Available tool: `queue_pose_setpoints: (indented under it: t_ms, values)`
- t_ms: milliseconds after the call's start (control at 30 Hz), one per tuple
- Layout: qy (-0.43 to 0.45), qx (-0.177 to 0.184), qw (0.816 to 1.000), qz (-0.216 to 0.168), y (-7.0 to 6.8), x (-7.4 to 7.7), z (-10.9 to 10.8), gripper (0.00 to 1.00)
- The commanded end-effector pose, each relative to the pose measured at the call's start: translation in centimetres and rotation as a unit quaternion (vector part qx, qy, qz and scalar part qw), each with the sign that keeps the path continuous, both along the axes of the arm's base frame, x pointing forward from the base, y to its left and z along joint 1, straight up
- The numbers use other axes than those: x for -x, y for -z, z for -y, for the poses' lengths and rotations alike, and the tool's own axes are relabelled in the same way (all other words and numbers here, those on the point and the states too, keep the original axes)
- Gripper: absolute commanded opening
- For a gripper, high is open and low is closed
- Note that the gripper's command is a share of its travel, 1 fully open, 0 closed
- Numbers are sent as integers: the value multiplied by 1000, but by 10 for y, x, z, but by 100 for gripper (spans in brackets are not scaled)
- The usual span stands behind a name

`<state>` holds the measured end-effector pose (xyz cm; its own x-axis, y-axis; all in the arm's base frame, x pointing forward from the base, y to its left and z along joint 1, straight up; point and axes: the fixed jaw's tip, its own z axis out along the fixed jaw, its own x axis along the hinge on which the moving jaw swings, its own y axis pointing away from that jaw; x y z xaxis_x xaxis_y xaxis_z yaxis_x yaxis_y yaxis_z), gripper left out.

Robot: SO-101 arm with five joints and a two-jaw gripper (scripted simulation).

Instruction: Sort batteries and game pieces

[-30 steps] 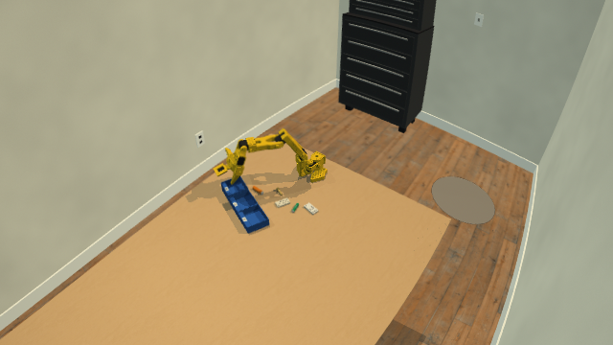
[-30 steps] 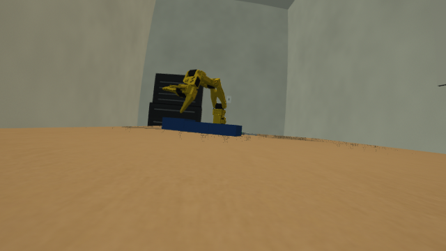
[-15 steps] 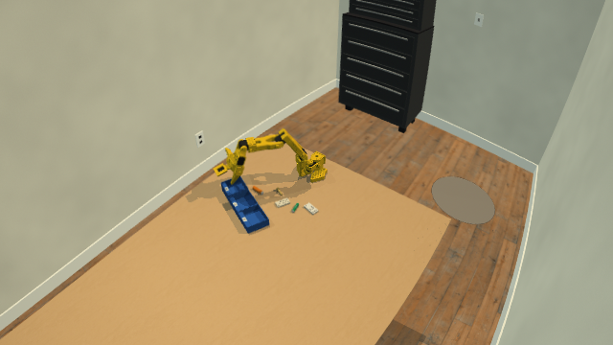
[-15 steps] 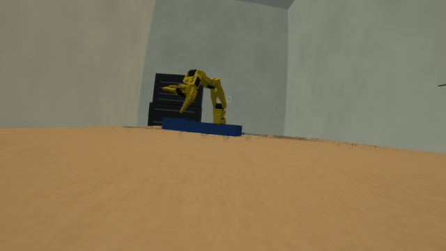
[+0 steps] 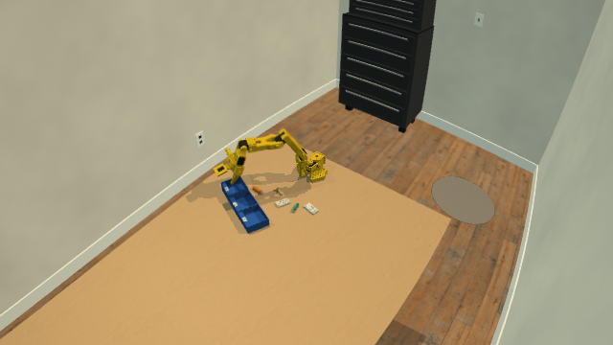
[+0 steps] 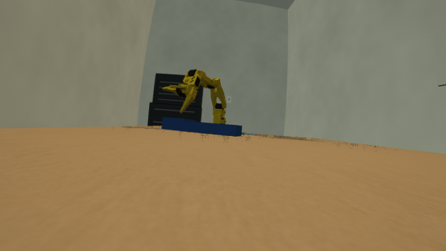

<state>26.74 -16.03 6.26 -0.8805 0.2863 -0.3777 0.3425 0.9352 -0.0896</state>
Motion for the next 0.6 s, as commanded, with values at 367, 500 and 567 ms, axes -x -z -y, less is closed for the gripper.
queue_pose_setpoints:
  t_ms: [367,500,567]
  values:
    - [3,3,999,35,-12,-13,-14,100]
    - [4,-9,999,47,-10,-21,-32,100]
    - [4,-9,999,47,-10,-21,-32,100]
